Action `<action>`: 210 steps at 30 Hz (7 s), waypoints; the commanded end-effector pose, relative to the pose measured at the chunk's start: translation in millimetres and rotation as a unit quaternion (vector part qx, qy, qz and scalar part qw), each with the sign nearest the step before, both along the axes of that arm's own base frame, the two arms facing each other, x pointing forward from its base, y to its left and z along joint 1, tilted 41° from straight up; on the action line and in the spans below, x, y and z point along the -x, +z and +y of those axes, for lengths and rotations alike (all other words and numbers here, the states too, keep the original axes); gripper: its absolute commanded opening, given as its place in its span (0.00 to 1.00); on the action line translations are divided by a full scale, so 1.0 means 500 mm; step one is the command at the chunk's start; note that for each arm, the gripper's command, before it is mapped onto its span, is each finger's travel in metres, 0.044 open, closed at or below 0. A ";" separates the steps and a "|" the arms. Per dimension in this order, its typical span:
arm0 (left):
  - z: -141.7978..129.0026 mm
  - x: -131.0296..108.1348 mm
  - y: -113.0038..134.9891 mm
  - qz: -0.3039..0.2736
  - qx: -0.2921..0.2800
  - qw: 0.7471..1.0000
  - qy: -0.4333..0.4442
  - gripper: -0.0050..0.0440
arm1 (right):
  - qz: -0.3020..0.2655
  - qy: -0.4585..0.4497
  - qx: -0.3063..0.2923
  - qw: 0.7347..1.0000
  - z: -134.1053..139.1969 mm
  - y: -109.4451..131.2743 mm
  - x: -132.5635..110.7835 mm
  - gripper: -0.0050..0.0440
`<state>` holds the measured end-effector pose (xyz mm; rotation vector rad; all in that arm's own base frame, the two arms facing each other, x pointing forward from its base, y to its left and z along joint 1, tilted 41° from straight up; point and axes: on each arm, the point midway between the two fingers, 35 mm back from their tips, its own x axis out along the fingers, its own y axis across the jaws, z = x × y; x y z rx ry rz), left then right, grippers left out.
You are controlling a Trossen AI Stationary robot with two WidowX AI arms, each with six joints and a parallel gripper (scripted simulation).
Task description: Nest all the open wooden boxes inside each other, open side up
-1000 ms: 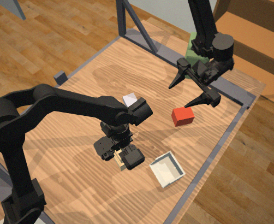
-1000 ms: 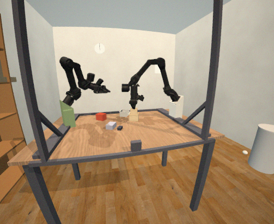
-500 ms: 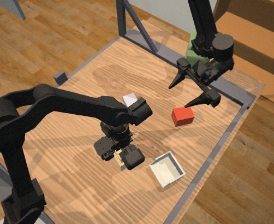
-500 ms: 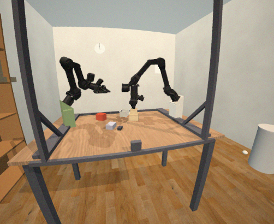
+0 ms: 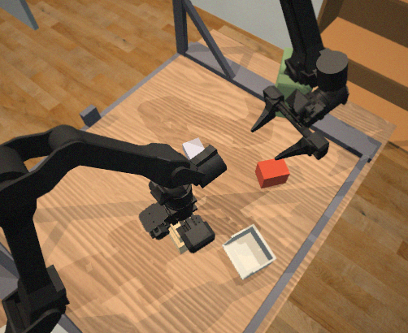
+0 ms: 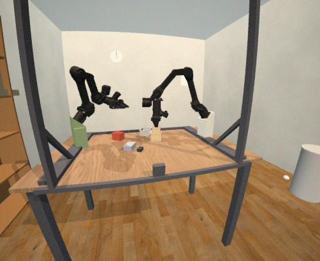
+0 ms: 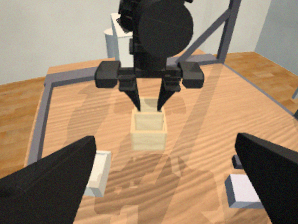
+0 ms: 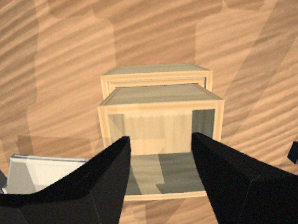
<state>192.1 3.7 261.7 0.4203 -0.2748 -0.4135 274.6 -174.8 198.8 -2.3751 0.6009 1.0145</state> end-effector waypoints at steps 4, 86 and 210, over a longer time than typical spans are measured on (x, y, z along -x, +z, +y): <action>-0.004 0.003 0.014 -0.010 -0.012 1.000 0.000 0.92 | -0.003 0.000 0.003 1.000 0.005 0.002 0.002 0.61; -0.004 0.003 0.014 -0.010 -0.012 1.000 0.000 0.92 | -0.003 0.000 0.005 1.000 -0.010 0.009 0.000 0.61; -0.004 0.003 0.014 -0.010 -0.012 1.000 0.000 0.92 | -0.008 0.001 0.005 1.000 -0.003 -0.071 -0.045 0.37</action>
